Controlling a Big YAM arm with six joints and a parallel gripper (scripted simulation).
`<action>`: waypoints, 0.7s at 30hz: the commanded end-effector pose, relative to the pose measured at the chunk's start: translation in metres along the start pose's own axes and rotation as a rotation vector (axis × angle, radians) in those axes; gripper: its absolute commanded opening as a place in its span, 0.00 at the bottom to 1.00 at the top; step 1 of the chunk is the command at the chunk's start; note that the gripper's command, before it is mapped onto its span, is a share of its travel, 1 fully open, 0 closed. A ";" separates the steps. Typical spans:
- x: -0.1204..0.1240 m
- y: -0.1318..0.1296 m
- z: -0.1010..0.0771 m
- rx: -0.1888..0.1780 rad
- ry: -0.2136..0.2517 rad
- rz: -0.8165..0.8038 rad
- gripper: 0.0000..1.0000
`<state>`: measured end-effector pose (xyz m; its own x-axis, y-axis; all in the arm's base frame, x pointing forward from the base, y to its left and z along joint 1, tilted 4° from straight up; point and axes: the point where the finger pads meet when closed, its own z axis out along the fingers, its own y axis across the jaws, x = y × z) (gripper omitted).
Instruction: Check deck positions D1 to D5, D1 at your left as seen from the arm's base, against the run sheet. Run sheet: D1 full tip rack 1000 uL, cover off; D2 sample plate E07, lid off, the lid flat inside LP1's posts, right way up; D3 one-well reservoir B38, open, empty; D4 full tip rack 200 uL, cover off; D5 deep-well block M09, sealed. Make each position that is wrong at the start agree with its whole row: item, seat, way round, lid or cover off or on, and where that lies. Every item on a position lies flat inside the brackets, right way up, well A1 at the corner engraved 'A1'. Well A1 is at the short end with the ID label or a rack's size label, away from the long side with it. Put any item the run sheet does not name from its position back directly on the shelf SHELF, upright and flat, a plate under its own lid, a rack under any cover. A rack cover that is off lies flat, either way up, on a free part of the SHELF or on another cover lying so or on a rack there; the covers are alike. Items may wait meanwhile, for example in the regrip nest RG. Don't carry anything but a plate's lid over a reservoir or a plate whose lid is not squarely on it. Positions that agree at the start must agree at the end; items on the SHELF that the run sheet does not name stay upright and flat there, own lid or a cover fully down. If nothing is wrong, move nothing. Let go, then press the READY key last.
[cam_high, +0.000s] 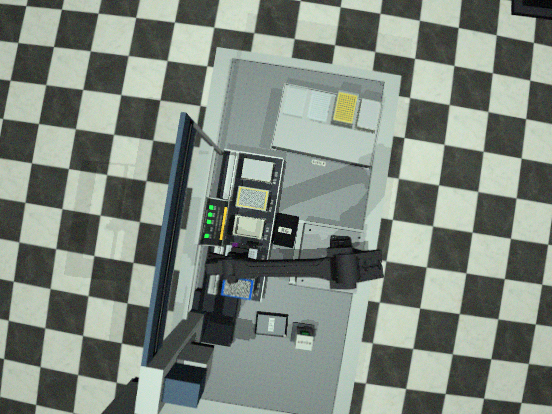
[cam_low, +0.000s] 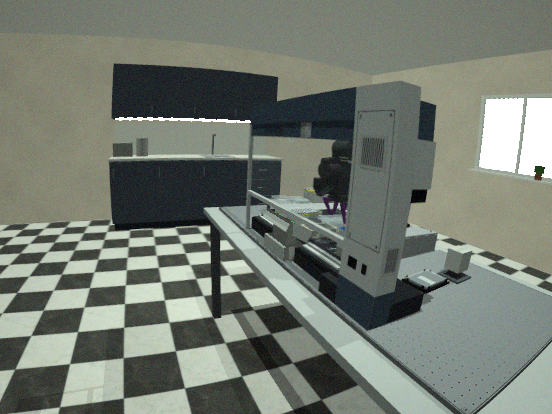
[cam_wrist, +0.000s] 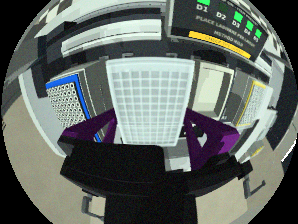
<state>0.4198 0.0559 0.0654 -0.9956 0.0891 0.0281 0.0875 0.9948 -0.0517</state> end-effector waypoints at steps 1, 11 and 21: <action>-0.022 0.009 -0.034 -0.017 -0.074 0.001 0.00; -0.021 0.009 -0.044 -0.013 -0.057 0.000 0.00; -0.021 0.009 -0.050 -0.008 -0.040 0.000 0.00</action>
<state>0.4226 0.0575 0.0952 -0.9957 0.0892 0.0260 0.0878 0.9948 -0.0513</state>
